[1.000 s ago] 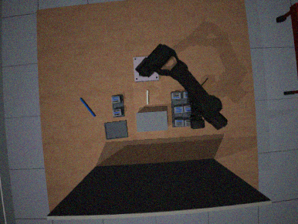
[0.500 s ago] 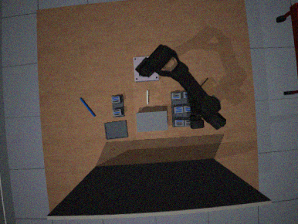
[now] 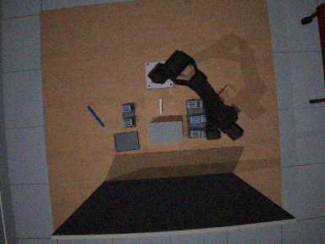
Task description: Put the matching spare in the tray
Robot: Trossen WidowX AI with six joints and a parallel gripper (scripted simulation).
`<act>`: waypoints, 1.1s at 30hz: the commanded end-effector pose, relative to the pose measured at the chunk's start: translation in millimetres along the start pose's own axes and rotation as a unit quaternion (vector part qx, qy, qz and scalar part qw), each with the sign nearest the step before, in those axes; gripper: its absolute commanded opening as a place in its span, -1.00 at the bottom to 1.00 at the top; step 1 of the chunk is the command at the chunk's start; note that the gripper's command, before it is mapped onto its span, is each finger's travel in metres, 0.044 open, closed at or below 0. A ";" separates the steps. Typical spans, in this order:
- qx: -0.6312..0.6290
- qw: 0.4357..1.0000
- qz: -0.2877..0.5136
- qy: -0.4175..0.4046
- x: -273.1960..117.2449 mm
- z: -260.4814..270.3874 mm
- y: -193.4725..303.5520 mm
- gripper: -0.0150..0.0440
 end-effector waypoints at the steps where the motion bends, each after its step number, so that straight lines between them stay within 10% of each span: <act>1: -0.002 1.000 0.003 0.000 9.3 -0.1 0.4 0.53; 33: 0.000 1.000 0.002 -0.002 44.9 2.8 3.5 0.44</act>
Point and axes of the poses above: the point midway between the two fingers, 35 mm back from their tips, its own x axis out along the fingers, its own z axis across the jaws, y = z × x, the point moved 10 cm from there along -x, back along the fingers, and after that the axes turned 6 degrees about x, right-handed, at the moved point
